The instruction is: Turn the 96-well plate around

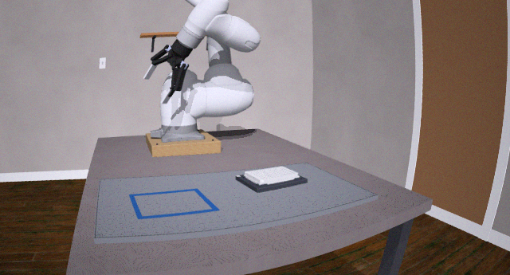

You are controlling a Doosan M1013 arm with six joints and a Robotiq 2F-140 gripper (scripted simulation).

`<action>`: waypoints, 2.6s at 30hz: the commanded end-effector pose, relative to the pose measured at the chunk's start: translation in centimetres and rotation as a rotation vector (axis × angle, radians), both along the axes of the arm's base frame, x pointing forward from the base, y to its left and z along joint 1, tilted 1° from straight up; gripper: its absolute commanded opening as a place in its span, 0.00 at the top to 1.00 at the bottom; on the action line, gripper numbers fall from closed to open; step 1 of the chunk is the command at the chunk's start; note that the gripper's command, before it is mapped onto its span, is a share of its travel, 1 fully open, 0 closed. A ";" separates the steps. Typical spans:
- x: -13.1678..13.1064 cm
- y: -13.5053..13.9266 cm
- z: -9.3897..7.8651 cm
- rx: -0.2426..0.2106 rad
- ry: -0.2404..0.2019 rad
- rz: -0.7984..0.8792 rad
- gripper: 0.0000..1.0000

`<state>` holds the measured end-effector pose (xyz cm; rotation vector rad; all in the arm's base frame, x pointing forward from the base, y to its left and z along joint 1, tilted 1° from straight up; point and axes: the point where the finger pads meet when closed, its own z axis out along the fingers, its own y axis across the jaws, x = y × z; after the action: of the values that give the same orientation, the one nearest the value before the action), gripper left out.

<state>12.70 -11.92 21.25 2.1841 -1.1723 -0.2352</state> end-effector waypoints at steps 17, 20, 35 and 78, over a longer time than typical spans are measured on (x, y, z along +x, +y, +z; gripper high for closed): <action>0.0 0.0 0.0 0.000 0.000 0.000 0.00; 1.4 0.5 -0.3 0.056 0.024 0.079 0.00; 6.7 2.6 -1.8 0.244 0.104 0.363 0.00; 22.7 11.2 -6.6 0.669 0.289 1.271 0.00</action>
<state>34.47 -1.31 14.96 2.8523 0.5553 -0.3820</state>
